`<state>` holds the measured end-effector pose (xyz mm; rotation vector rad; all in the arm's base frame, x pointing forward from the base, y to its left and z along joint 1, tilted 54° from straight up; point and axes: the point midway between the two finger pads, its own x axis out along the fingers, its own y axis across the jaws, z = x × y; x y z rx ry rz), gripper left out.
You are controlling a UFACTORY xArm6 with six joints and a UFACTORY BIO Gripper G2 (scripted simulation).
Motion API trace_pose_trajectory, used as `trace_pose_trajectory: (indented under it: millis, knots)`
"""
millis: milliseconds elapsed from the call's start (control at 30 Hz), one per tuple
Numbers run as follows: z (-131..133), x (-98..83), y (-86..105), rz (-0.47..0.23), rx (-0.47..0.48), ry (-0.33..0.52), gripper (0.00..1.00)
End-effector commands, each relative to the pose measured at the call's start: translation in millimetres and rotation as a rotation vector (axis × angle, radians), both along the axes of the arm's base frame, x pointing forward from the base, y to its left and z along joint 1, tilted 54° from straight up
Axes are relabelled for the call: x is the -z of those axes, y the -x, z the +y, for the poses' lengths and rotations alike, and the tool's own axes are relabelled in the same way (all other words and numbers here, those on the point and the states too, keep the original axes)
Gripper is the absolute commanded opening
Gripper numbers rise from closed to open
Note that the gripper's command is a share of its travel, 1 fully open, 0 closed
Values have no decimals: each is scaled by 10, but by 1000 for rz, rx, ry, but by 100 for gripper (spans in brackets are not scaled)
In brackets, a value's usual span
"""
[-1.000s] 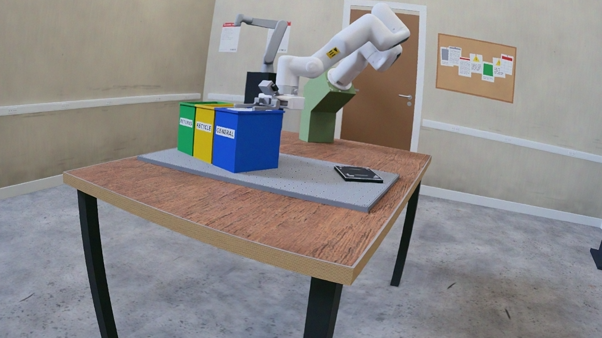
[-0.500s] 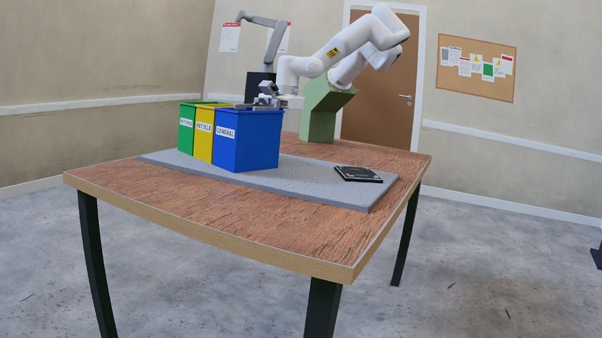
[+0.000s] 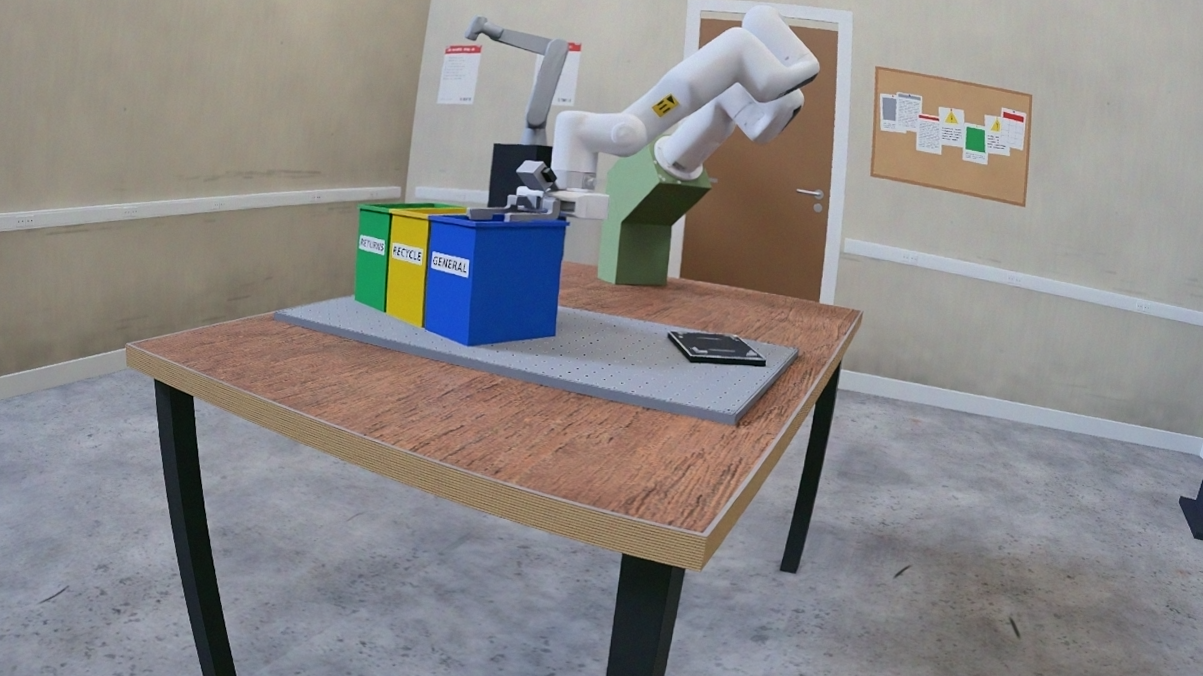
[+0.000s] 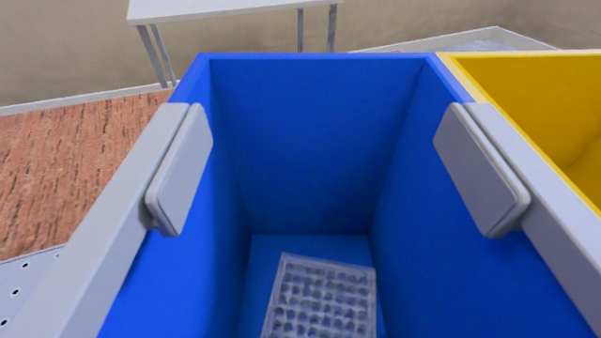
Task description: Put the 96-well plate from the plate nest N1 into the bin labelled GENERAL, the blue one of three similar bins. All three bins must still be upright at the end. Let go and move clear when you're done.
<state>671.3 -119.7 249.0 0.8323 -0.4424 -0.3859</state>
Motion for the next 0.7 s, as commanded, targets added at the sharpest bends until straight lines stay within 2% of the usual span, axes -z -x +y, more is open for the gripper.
trace_pose_trajectory:
  millis: [0, 300, 667]
  knots:
    - [-13, -17, -1, -3, 2, 1, 18]
    - [-33, -37, 16, -3, 2, 1, 18]
    - [-146, -145, 111, -3, 2, 1, 18]
